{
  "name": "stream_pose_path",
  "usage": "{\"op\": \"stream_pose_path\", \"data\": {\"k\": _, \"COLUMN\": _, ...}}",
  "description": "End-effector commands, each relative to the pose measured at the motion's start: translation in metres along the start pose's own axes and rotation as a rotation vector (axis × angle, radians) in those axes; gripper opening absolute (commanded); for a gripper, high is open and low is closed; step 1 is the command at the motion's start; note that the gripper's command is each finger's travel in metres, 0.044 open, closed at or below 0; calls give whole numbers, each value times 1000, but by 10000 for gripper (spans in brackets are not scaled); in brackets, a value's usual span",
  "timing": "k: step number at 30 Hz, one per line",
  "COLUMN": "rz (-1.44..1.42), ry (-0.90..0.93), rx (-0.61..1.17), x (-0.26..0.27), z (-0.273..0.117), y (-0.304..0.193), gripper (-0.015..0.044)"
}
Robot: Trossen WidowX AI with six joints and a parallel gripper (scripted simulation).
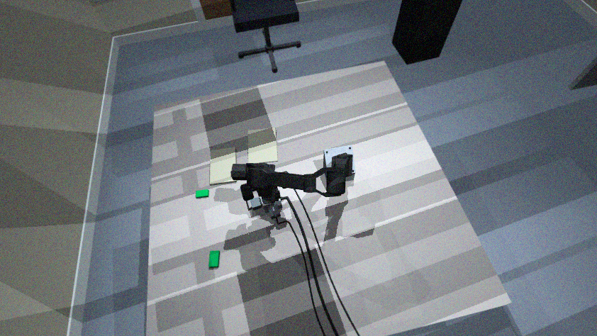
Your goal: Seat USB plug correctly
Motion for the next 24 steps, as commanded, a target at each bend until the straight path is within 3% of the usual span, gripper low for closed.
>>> {"op": "stream_pose_path", "data": {"k": 1, "rz": 5, "ry": 1, "rx": -5, "x": 1, "z": 2, "y": 0, "gripper": 0}}
{"op": "stream_pose_path", "data": {"k": 24, "rz": 5, "ry": 1, "rx": -5, "x": 1, "z": 5, "y": 0, "gripper": 0}}
Point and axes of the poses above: the point midway between the two fingers, 35 mm back from their tips, its own z axis out along the fingers, its own x axis across the jaws, y = z × x, the point moved 8 cm from there along -z, back along the fingers, and after that the axes turned 8 degrees about -z, right-handed, at the moved point
